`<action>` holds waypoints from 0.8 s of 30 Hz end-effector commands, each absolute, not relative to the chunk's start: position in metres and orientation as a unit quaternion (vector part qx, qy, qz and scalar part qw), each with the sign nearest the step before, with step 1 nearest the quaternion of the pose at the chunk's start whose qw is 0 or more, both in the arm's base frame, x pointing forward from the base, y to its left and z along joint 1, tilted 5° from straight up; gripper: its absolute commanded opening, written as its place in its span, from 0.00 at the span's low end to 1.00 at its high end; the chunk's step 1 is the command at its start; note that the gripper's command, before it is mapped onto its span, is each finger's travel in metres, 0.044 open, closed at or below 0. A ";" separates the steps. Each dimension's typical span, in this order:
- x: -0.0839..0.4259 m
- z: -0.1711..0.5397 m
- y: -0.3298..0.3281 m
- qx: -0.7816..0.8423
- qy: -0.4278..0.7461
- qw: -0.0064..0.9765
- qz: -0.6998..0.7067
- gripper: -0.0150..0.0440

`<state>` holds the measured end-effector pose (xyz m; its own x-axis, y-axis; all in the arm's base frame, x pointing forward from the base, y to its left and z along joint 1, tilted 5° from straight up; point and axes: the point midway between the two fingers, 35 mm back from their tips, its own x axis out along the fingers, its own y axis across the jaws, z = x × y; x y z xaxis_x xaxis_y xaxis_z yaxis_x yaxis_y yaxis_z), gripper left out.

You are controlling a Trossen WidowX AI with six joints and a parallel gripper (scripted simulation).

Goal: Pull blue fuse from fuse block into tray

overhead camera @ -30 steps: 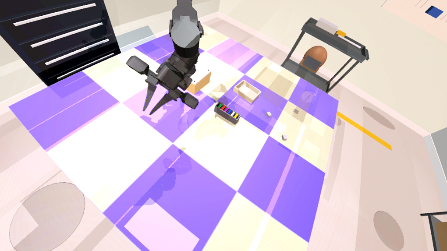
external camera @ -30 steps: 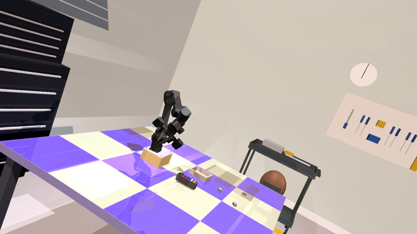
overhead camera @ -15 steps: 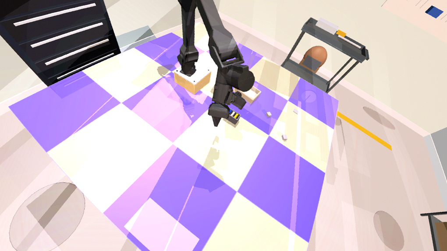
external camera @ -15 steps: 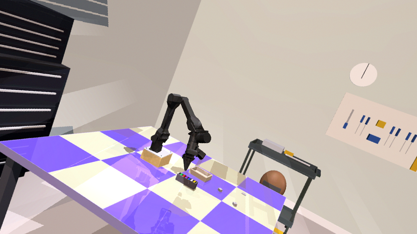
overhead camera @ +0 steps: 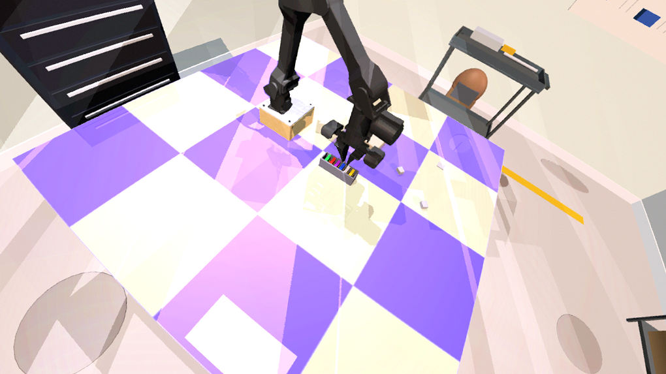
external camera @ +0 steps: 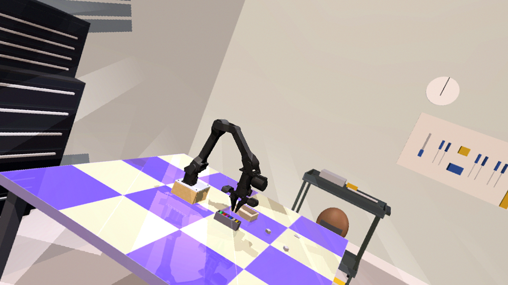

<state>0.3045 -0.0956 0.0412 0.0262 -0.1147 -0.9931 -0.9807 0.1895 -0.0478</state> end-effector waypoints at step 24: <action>0.298 0.022 -0.084 -0.492 0.547 0.503 0.454 0.37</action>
